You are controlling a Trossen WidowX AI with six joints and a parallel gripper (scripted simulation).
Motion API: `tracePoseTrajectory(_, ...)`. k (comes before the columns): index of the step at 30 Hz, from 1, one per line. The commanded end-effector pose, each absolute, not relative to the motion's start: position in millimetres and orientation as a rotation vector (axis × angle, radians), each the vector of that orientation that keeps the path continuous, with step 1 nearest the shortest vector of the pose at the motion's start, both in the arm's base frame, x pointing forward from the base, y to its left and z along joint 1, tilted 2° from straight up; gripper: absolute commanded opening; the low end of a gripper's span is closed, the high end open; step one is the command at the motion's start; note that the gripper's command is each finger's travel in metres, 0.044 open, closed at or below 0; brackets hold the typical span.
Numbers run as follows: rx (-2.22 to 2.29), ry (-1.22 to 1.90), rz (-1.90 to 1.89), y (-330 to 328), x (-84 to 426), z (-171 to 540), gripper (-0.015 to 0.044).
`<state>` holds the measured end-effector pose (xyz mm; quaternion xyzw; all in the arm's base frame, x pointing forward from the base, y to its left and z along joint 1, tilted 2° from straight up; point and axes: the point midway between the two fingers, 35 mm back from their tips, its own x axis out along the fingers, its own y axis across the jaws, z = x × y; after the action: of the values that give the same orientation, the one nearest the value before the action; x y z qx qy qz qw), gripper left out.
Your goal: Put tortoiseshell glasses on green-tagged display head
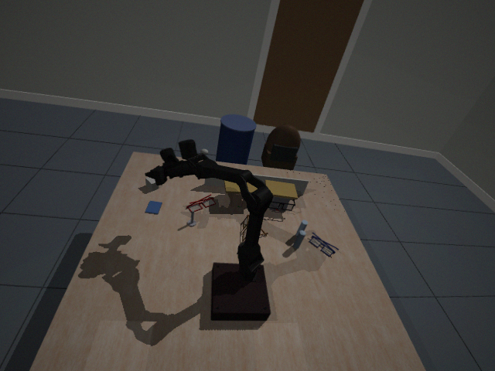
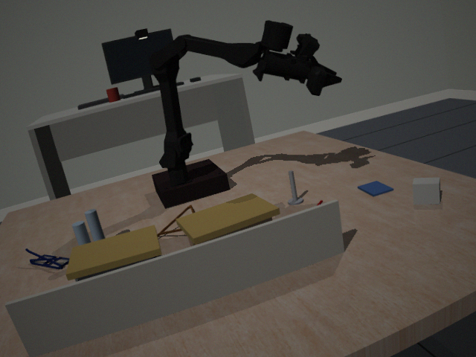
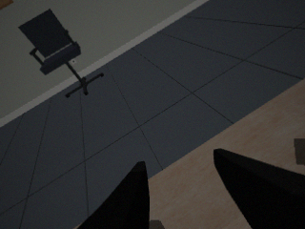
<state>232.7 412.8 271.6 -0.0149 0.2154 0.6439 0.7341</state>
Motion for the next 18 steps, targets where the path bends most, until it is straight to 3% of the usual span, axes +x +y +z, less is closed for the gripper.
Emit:
tracePoseTrajectory(1,-0.040,0.624,1.200,363,275,234,0.0200)
tracePoseTrajectory(10,-0.040,0.940,0.731,231,322,158,0.0200)
tracePoseTrajectory(18,-0.015,1.231,0.321,104,304,102,0.0200)
